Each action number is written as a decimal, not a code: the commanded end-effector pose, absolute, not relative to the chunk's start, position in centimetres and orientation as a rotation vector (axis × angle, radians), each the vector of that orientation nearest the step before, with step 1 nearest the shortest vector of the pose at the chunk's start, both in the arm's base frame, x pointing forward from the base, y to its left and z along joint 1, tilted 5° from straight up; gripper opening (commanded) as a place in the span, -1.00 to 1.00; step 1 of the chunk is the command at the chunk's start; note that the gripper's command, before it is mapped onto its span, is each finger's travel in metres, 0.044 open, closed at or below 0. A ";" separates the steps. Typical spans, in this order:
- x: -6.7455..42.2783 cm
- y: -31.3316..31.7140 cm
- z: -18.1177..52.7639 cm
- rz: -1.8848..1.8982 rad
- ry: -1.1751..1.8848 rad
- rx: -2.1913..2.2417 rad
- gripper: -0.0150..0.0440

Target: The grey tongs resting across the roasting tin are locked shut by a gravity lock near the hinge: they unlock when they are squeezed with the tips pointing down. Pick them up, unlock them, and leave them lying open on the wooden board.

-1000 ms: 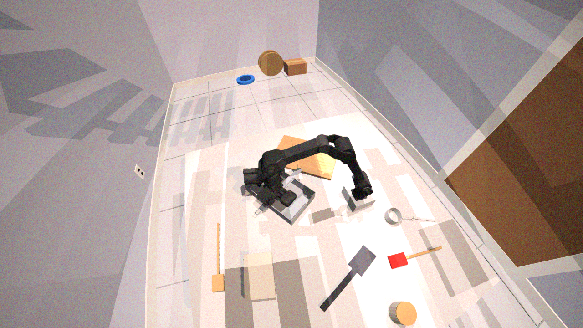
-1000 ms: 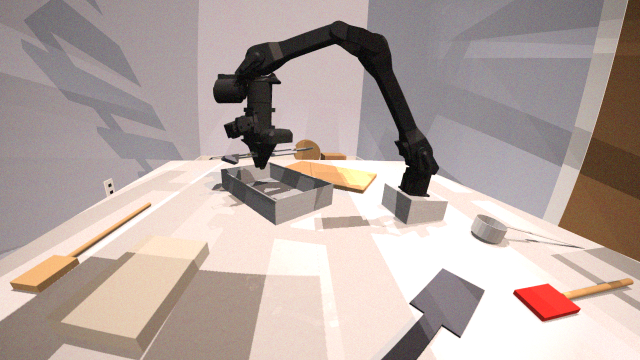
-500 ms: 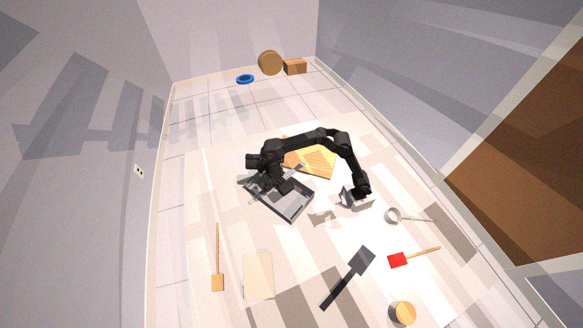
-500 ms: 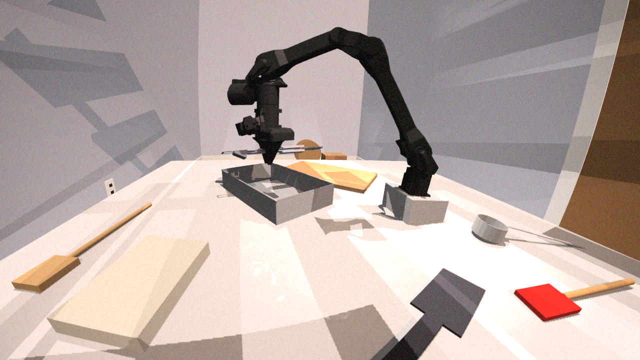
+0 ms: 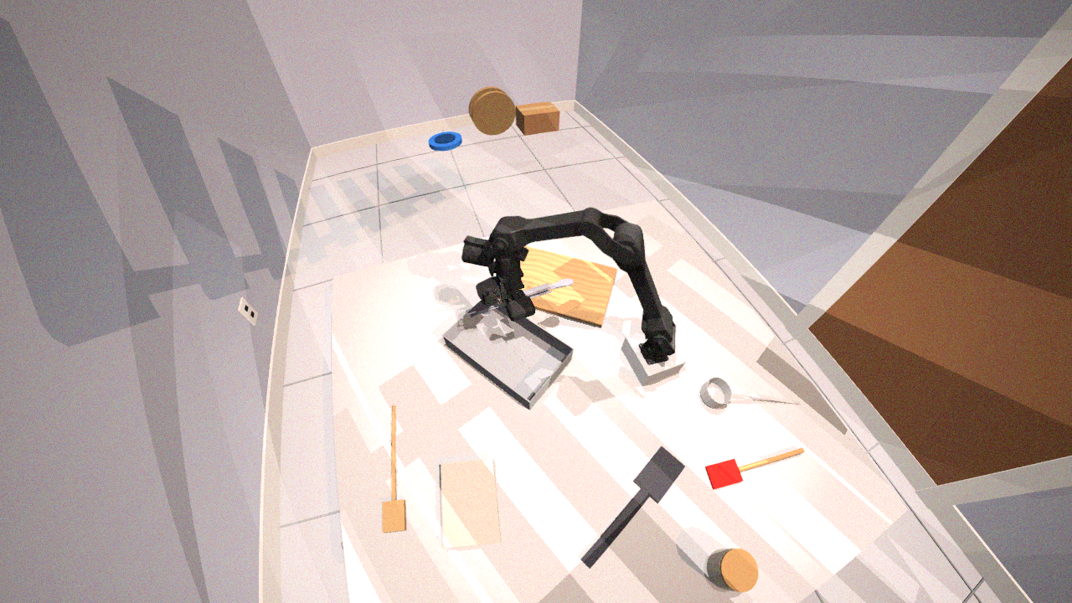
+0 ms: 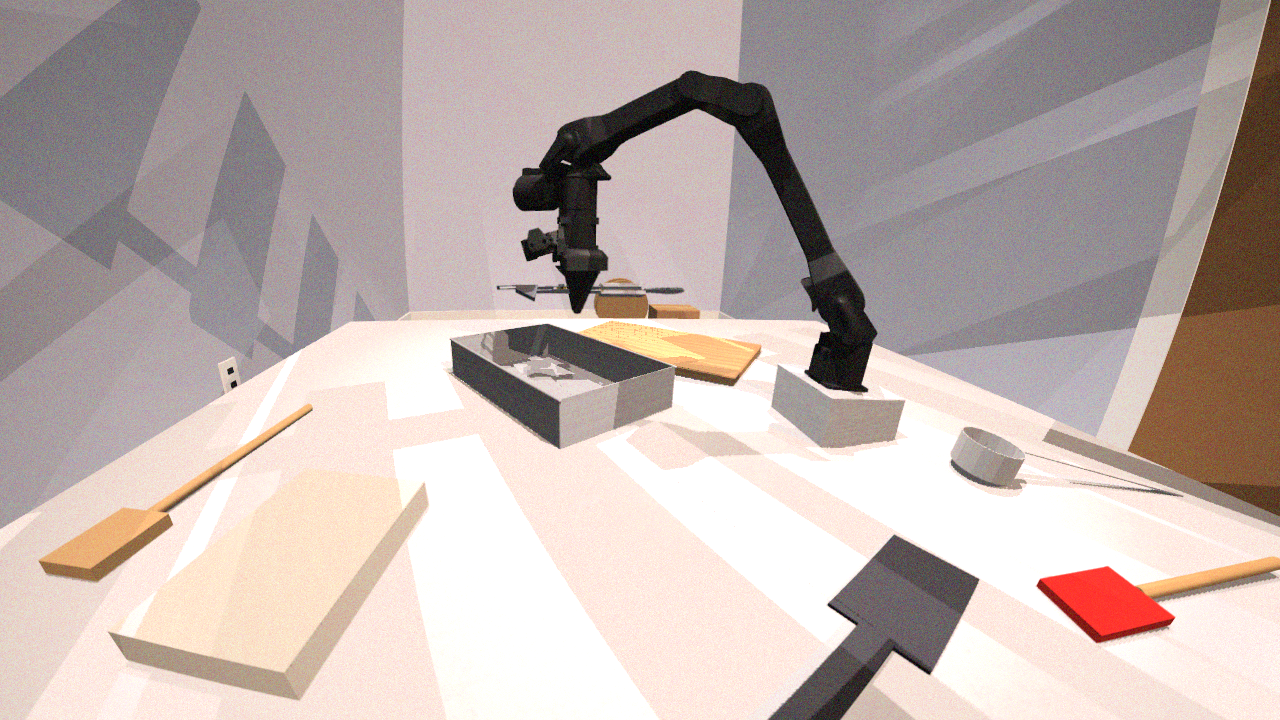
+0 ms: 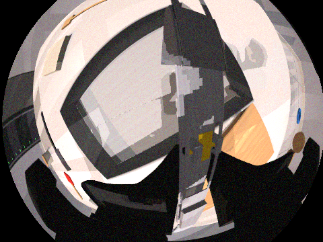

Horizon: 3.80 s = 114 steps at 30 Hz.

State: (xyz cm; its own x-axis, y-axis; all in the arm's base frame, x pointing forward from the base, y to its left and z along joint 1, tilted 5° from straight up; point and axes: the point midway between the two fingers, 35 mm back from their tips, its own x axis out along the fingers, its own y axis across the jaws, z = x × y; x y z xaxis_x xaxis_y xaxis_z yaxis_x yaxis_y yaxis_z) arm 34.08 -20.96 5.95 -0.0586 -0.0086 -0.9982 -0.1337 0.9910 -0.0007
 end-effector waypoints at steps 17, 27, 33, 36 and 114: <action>28.5 -27.5 7.1 -0.140 1.621 0.092 -1.00; 23.1 -31.7 7.5 -0.329 1.603 0.262 -1.00; 19.5 -33.8 7.8 -0.443 1.587 0.365 -1.00; 17.8 -34.6 7.9 -0.496 1.577 0.414 -1.00; 15.3 -32.9 17.0 -0.595 0.408 0.056 -1.00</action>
